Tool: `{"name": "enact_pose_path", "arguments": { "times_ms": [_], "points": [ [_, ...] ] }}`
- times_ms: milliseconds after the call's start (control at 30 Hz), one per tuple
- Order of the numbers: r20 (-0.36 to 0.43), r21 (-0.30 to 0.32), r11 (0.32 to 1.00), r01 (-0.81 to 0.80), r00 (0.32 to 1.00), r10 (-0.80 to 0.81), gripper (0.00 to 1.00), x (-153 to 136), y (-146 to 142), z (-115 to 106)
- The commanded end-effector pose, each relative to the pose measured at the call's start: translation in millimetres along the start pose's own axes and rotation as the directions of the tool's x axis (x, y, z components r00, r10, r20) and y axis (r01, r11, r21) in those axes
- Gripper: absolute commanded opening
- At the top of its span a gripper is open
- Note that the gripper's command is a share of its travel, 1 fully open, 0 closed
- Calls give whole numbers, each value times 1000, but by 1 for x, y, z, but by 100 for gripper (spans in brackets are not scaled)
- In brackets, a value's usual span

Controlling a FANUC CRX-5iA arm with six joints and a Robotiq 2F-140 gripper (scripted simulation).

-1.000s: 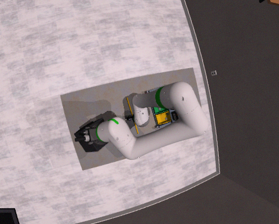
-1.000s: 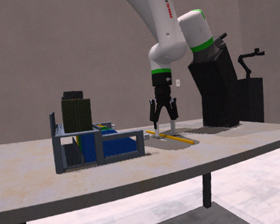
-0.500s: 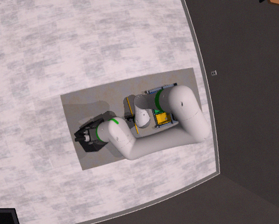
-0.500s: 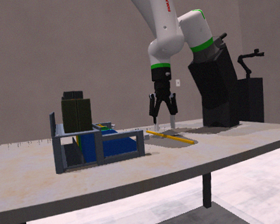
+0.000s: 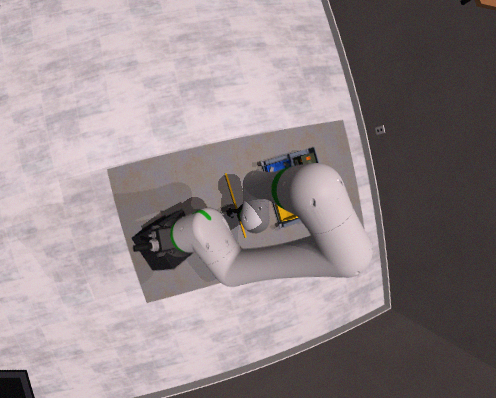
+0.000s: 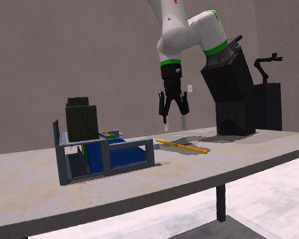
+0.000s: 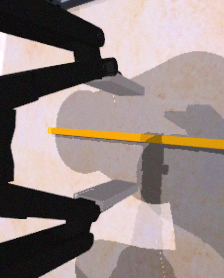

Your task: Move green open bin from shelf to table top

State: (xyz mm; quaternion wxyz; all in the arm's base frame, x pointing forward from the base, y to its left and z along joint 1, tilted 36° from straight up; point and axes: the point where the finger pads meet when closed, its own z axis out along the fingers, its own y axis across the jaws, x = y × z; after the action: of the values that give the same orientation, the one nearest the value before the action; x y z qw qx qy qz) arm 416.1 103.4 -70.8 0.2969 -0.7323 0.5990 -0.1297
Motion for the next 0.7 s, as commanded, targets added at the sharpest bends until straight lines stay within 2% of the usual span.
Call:
{"name": "enact_pose_path", "arguments": {
  "times_ms": [0,367,400,533,667],
  "points": [
    [-49,-20,1000,-1,999,0,57,-3,-2,-44],
    [-49,-20,1000,-1,999,0,57,-3,-2,-44],
    [33,1,1000,1,999,-1,57,-3,-2,-49],
    [-49,-20,1000,-1,999,0,57,-5,-3,-72],
    [-49,-20,1000,-1,999,0,57,-5,-3,-72]
  ]
}}
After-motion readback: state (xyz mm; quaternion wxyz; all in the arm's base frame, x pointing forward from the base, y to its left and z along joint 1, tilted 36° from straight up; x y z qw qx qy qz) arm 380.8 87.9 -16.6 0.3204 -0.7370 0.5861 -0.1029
